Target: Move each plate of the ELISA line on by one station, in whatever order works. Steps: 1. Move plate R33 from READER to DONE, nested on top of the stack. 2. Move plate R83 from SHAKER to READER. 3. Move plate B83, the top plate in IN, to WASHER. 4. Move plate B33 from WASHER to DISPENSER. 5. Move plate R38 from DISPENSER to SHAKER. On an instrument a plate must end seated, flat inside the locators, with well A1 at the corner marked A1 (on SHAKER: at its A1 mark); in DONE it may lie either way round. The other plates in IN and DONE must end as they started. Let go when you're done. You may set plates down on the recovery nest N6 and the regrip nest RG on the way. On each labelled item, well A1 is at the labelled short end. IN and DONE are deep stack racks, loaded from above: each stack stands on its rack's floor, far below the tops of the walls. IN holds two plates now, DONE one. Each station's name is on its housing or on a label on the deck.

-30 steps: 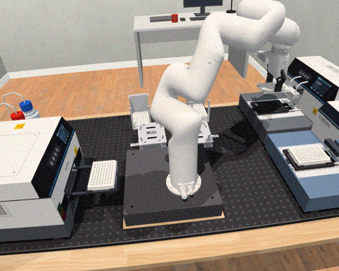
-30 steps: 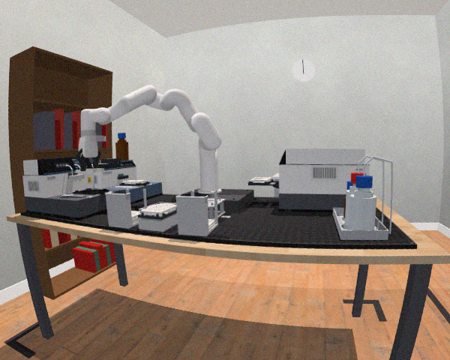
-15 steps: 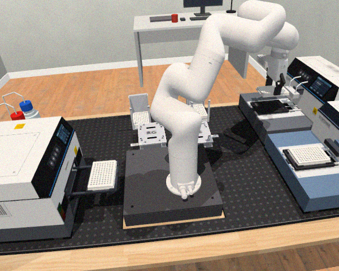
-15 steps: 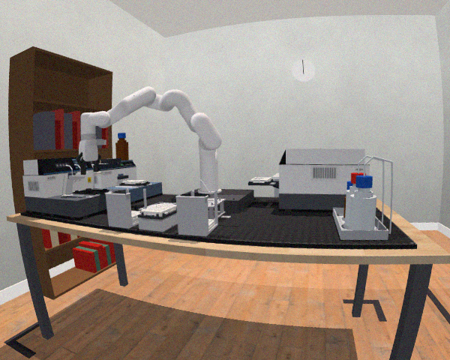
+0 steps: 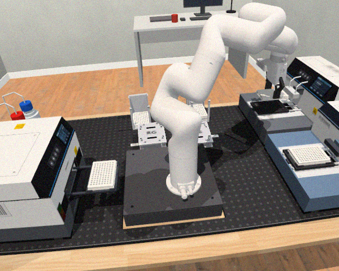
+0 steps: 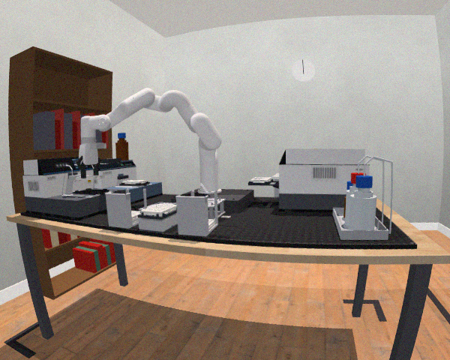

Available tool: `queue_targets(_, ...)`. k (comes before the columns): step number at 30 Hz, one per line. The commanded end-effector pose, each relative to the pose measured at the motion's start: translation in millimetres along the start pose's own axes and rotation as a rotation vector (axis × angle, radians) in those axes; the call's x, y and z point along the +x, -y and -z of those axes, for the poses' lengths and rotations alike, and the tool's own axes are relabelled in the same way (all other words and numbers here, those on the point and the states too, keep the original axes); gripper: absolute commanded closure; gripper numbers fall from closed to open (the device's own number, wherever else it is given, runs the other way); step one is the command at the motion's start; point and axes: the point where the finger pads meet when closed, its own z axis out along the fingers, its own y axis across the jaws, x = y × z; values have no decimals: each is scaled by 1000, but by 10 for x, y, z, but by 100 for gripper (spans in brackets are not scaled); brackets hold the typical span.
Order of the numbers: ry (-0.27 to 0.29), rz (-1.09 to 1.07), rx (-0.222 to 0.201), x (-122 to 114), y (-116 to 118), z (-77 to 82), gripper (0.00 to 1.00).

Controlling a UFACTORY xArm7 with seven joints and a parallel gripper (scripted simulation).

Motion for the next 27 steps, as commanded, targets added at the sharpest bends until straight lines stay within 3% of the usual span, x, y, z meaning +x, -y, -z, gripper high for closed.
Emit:
queue_targets(1,4,0,-3,-10,-8,-32,100)
queue_targets(20,4,0,-3,-11,-9,-259,100)
queue_targets(27,4,0,-3,-11,-9,-270,100)
